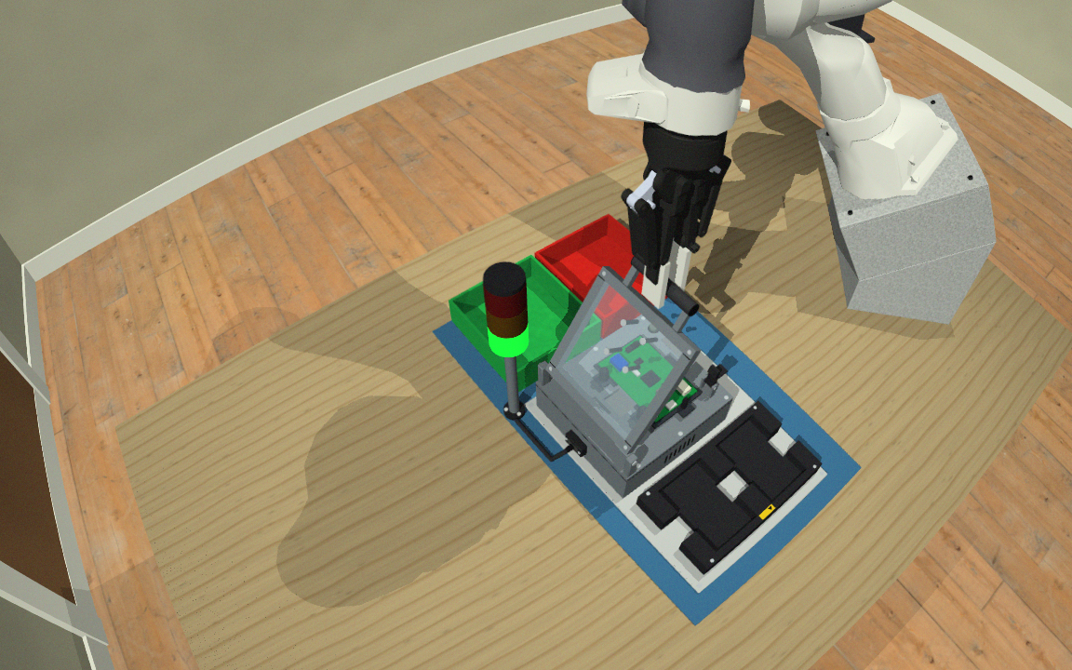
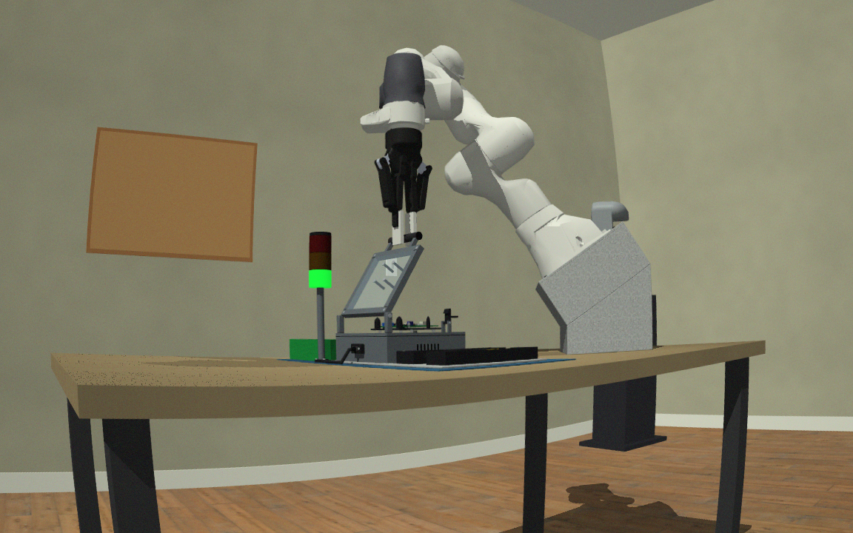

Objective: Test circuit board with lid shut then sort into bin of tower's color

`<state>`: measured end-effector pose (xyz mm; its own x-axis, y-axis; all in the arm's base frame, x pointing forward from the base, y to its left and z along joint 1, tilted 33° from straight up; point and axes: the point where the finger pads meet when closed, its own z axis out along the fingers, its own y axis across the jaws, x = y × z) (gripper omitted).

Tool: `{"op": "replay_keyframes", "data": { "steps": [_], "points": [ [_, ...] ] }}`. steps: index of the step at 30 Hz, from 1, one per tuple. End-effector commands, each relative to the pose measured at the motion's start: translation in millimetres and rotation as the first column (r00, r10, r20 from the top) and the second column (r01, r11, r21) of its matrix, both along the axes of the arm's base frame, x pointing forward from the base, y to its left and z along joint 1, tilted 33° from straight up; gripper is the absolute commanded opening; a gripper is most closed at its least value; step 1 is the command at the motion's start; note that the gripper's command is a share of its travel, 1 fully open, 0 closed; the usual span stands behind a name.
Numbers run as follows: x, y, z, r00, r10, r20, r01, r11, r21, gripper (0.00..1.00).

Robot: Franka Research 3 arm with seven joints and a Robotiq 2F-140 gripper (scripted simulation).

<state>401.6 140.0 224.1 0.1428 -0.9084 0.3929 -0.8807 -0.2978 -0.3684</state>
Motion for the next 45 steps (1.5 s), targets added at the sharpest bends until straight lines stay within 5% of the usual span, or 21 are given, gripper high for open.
{"op": "replay_keyframes", "data": {
  "steps": [1,3,4,45],
  "points": [
    [0.6,0.6,0.5,1.000,-0.002,0.005,0.002,1.000,0.005,0.16],
    [0.6,0.6,0.5,1.000,-0.002,0.005,0.002,1.000,0.005,0.16],
    [0.6,0.6,0.5,1.000,-0.002,0.005,0.002,1.000,0.005,0.00],
    [0.6,0.6,0.5,1.000,-0.002,0.005,0.002,1.000,0.005,0.00]
  ]
}}
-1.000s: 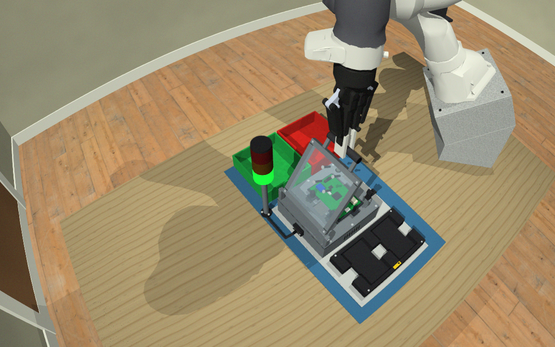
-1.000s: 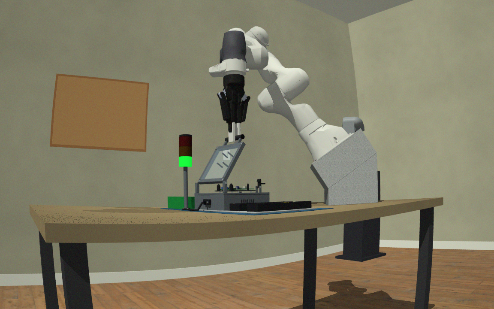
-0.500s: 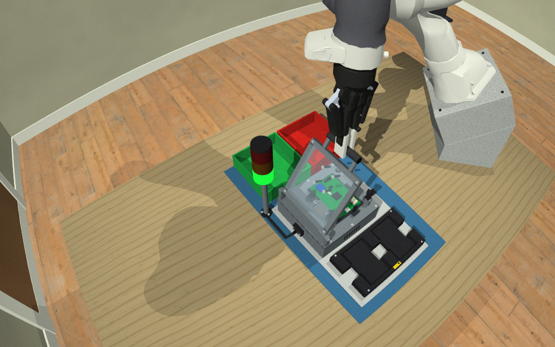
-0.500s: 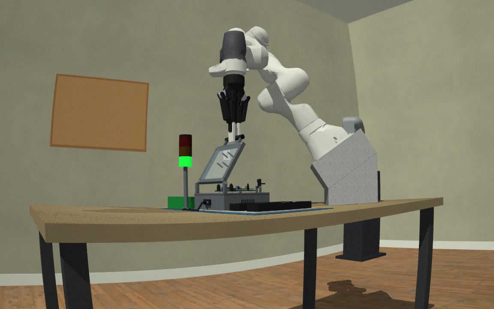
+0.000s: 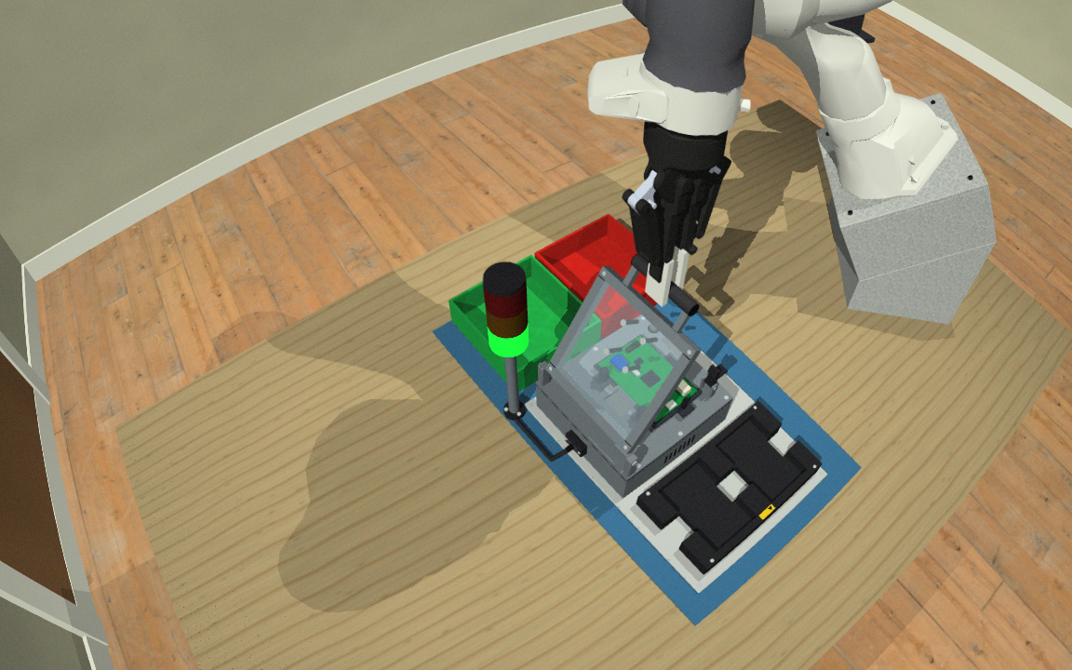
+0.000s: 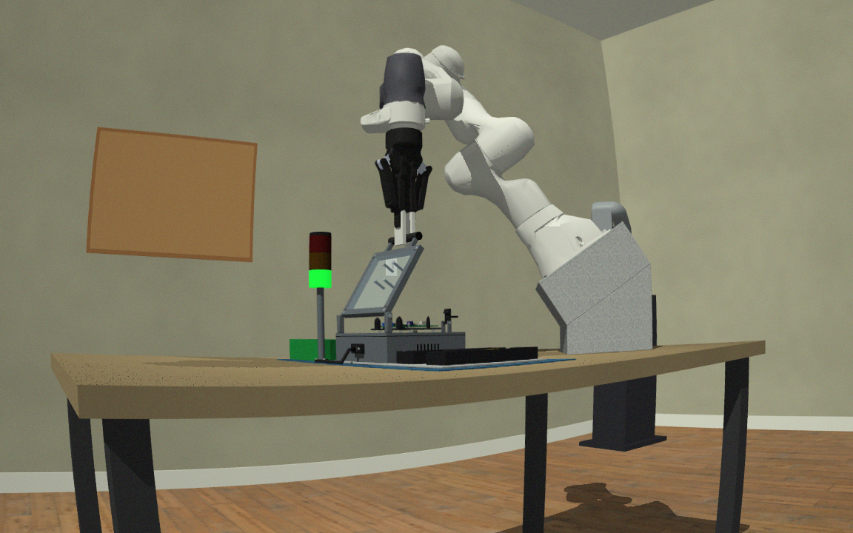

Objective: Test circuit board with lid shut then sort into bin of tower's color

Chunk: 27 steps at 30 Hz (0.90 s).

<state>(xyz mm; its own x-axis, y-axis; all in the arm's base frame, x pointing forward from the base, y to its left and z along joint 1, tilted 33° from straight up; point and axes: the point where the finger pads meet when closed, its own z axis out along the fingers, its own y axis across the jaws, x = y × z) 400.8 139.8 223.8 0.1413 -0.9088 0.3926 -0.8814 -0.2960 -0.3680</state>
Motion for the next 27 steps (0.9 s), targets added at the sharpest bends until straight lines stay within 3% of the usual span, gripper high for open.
{"op": "replay_keyframes", "data": {
  "steps": [1,10,27],
  "points": [
    [1,1,1,1.000,-0.001,0.005,0.001,1.000,0.004,0.00],
    [7,5,9,1.000,-0.001,0.005,0.001,1.000,0.004,0.00],
    [35,23,42,1.000,-0.001,0.005,0.001,1.000,0.004,0.00]
  ]
}}
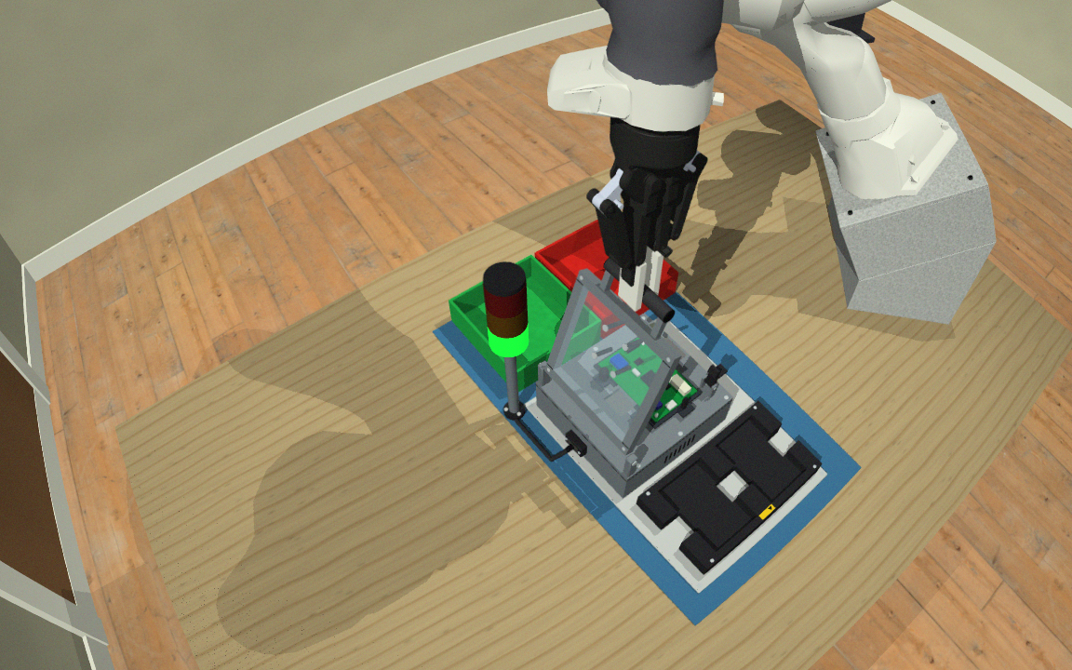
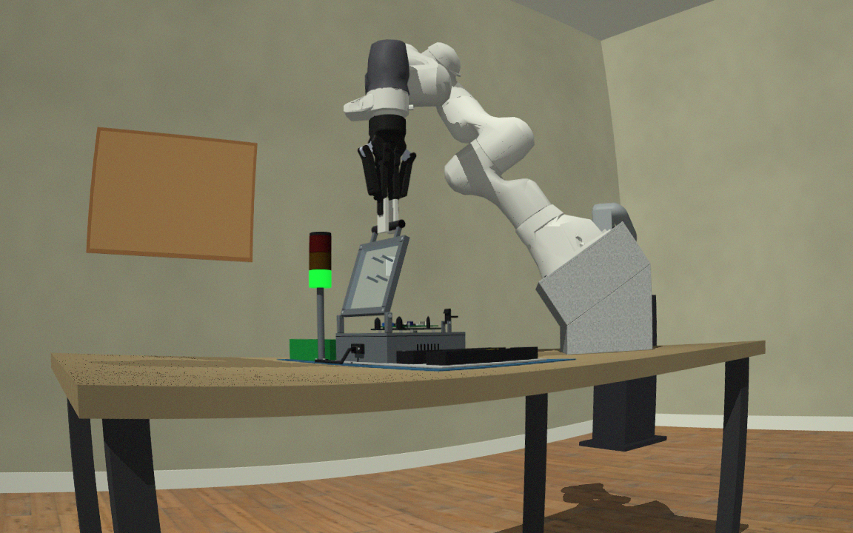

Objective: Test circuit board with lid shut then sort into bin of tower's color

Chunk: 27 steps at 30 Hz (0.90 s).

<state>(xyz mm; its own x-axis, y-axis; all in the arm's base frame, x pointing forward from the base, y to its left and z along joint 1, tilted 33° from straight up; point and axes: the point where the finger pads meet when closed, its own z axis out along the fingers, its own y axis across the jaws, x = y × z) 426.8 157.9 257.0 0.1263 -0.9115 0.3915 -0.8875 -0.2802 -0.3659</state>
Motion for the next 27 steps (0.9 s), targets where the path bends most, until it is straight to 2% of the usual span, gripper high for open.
{"op": "replay_keyframes", "data": {
  "steps": [1,27],
  "points": [
    [10.6,6.1,9.7,1.000,0.017,0.008,-0.017,1.000,0.004,0.00],
    [14.5,8.1,13.1,1.000,0.017,0.008,-0.017,1.000,0.004,0.00]
  ]
}}
